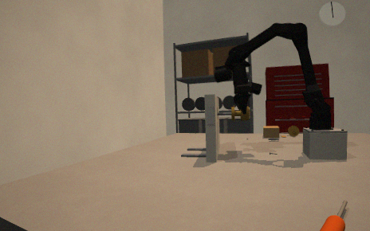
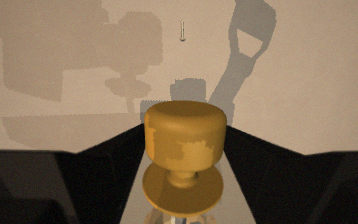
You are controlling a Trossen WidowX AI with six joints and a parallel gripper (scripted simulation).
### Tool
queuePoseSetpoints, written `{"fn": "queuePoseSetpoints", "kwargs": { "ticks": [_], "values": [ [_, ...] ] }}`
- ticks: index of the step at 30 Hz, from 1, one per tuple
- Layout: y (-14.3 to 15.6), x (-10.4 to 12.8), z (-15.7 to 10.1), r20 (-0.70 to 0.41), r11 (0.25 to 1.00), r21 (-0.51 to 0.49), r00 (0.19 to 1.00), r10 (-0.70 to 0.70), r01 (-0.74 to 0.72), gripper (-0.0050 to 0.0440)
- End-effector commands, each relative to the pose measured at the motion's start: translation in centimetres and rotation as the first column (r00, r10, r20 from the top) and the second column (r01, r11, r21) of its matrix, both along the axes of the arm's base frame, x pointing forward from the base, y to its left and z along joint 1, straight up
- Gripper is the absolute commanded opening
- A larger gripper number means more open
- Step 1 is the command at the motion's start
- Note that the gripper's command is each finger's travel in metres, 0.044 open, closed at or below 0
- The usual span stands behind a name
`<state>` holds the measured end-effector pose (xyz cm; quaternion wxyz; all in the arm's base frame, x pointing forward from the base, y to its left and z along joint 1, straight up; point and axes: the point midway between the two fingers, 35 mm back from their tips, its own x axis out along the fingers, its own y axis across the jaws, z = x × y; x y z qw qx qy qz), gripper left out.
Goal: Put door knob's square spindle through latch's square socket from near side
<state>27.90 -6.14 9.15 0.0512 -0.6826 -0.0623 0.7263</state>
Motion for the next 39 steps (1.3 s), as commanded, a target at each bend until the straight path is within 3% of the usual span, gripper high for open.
{"fn": "queuePoseSetpoints", "kwargs": {
  "ticks": [1, 39],
  "values": [
    [-0.1, 0.8, 0.4, 0.016, 1.000, -0.005, 1.000, -0.002, 0.002, 0.0000],
    [-0.1, 3.6, 0.4, 0.016, 1.000, -0.005, 1.000, -0.002, 0.002, 0.0000]
  ]
}}
